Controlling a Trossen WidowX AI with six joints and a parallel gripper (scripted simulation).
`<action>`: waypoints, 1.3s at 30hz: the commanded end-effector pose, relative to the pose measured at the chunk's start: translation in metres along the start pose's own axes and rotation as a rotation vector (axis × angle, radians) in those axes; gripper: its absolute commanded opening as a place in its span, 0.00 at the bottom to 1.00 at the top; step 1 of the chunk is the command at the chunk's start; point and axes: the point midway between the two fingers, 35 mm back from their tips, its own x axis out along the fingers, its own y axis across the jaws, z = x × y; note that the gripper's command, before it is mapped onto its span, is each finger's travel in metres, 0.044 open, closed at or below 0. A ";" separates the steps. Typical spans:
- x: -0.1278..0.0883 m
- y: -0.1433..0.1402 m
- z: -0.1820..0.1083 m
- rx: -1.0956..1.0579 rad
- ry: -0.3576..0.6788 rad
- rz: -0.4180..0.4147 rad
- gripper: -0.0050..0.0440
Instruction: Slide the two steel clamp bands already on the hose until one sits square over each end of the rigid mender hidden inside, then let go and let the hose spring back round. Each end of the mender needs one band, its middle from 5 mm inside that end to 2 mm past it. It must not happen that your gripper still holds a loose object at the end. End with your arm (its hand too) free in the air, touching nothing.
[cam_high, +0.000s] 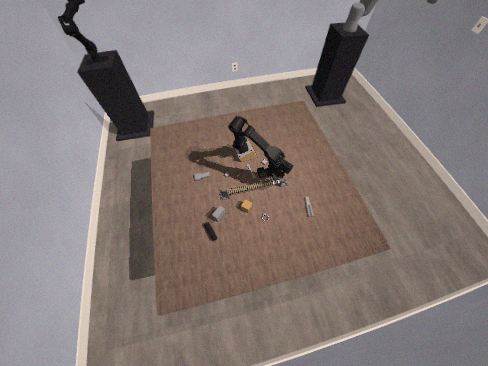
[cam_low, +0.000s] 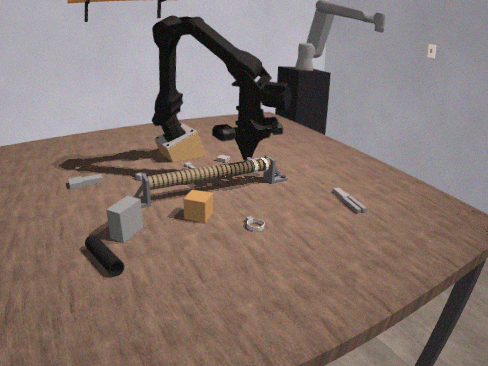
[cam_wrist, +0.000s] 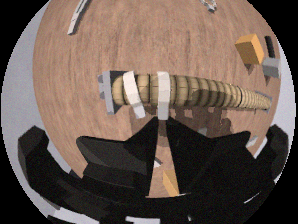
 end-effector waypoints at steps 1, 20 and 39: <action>0.000 -0.008 0.000 0.005 -0.002 -0.003 0.10; 0.000 -0.026 0.000 0.005 -0.002 -0.003 0.10; 0.000 -0.041 -0.001 0.005 -0.002 -0.003 0.10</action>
